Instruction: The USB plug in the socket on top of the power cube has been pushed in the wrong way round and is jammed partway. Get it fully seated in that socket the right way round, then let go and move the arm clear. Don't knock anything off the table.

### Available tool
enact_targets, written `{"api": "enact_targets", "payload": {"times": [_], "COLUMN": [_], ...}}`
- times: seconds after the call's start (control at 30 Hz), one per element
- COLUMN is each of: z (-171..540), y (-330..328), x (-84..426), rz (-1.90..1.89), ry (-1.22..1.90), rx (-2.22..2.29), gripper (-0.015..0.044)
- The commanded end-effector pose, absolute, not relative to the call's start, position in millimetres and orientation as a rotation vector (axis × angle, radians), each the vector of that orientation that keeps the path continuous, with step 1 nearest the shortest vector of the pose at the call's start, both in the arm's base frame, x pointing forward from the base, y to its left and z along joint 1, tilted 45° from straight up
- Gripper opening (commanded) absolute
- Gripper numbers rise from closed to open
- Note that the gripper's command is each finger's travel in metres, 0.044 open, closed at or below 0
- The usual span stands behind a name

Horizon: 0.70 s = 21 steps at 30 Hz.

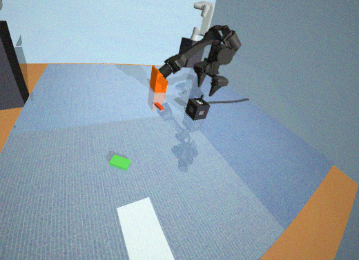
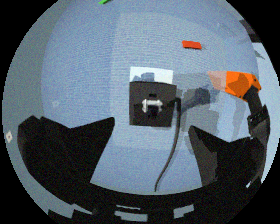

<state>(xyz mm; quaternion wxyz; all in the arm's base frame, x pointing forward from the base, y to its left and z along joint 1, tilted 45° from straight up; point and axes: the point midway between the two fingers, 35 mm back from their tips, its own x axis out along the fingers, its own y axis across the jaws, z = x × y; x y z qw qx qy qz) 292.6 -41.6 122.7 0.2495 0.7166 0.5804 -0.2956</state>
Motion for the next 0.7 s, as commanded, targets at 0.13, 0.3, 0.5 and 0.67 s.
{"api": "enact_targets", "payload": {"times": [0.13, 0.3, 0.5, 0.67], "z": [115.8, 112.2, 108.0, 104.3], "y": [-36.2, -32.8, -28.6, -25.1], "x": [293.2, 294.0, 294.8, 295.6], "rz": [-0.811, -0.811, -0.811, -0.81], "ry": [1.583, 1.583, 1.583, 1.583], "rx": [1.948, 1.949, 1.949, 1.949], "gripper": [0.044, 0.044, 0.044, 0.044]}}
